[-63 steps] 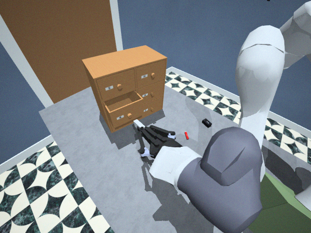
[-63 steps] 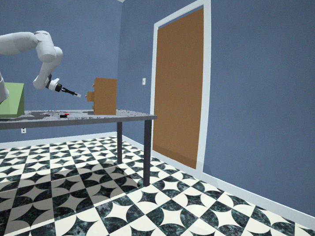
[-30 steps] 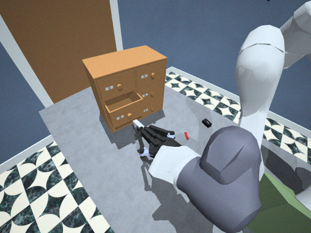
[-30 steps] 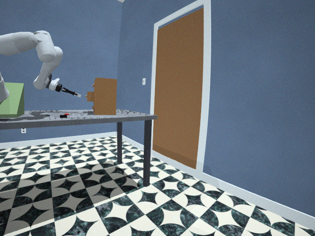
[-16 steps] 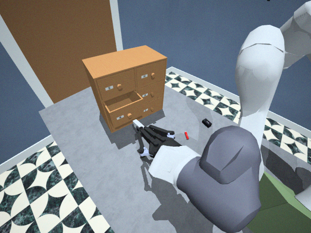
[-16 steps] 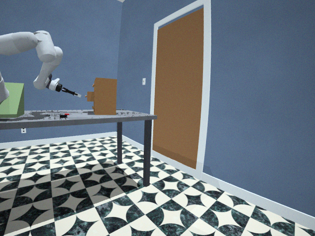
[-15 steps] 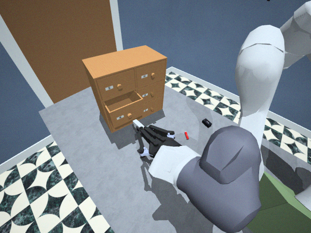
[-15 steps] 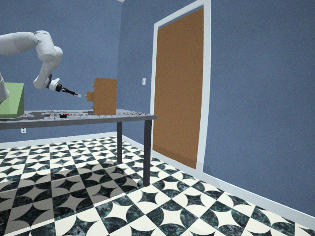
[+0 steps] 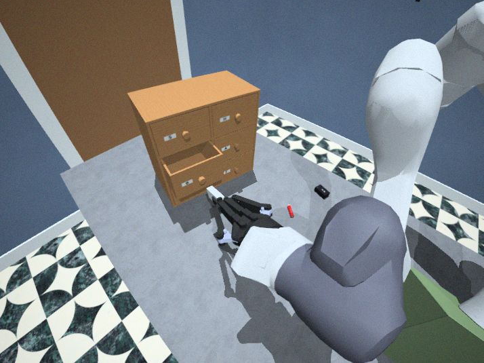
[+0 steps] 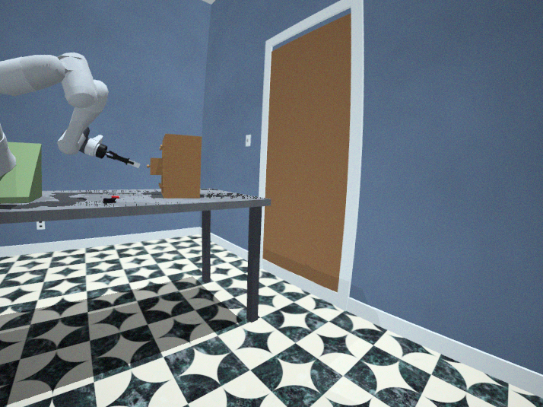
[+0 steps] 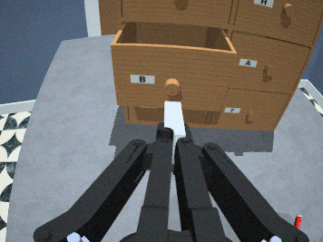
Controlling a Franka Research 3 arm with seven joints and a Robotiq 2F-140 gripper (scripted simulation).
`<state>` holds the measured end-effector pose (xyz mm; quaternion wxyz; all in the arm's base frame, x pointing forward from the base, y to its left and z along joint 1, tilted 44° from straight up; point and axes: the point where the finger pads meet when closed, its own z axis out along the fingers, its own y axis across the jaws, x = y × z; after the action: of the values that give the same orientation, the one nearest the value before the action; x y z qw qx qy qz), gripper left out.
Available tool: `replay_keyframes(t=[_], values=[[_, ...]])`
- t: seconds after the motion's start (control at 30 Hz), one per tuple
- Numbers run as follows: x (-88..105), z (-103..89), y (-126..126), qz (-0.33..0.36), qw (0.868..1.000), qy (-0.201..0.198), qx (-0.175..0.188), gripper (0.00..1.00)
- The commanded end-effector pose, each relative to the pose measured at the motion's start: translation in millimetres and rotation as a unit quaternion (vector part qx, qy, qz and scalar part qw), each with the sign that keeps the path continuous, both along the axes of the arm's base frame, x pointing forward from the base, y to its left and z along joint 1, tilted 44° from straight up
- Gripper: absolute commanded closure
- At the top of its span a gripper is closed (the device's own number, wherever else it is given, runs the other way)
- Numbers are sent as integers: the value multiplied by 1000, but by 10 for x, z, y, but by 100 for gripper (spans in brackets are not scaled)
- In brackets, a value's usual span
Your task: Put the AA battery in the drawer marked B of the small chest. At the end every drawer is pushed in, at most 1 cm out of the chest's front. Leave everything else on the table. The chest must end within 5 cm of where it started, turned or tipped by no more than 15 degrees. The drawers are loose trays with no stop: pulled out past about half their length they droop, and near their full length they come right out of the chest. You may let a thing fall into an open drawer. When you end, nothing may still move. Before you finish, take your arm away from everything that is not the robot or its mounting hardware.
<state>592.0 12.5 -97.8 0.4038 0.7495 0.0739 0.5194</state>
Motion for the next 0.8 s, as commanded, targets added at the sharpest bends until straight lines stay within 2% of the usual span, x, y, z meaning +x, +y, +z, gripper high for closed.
replay_keyframes(t=[0.0,0.37,0.77], values=[[28,10,-1,2,1000,1,-3,100],[69,15,-15,2,1000,1,-3,100],[195,31,-56,2,1000,1,-3,100]])
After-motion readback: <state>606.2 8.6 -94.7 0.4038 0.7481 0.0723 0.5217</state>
